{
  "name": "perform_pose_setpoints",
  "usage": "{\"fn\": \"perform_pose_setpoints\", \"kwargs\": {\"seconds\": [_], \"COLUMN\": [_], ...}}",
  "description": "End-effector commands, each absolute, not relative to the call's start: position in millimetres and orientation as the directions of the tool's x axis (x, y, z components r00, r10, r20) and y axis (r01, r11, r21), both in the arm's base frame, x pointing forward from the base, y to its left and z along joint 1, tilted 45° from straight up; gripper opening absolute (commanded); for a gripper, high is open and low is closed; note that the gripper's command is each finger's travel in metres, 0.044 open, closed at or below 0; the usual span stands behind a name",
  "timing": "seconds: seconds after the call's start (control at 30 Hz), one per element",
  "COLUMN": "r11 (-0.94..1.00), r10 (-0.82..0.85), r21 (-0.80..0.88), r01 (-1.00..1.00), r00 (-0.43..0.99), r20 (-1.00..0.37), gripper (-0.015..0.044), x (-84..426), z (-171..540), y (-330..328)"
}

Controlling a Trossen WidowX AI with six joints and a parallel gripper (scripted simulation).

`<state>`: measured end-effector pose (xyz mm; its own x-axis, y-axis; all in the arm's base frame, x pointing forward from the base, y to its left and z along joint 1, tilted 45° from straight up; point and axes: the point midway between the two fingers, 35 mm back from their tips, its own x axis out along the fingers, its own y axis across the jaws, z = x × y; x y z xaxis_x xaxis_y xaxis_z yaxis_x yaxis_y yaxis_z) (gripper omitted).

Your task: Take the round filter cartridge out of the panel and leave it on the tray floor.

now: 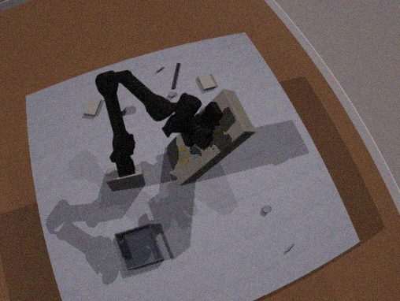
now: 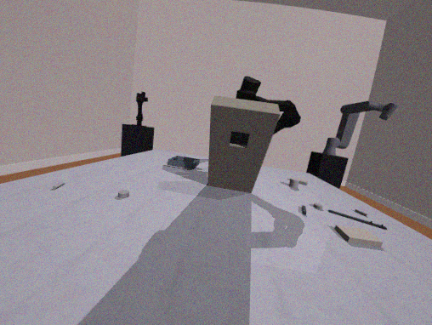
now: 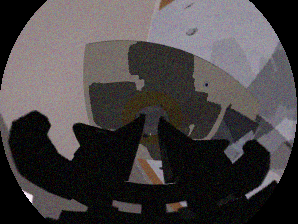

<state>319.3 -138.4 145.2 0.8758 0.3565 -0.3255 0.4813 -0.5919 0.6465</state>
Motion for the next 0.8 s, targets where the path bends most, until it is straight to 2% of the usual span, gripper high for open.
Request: {"fn": "perform_pose_setpoints", "kwargs": {"seconds": [0.0,0.17,0.23,0.4,0.77], "r11": [-0.59,-0.59,-0.59,-0.541,-0.223], "r10": [0.354,0.354,0.354,0.354,0.354], "r21": [0.649,0.649,0.649,0.69,0.876], "r01": [0.48,0.48,0.48,0.48,0.427], "r00": [0.876,0.876,0.876,0.875,0.873], "r20": [-0.326,-0.326,-0.326,-0.33,-0.335], "gripper": [0.0072,0.0039,0.0,0.0,0.0], "x": [319.6,319.6,319.6,321.5,324.3], "z": [145.4,145.4,145.4,144.1,142.5], "y": [-138.7,-138.7,-138.7,-137.6,-136.1]}}
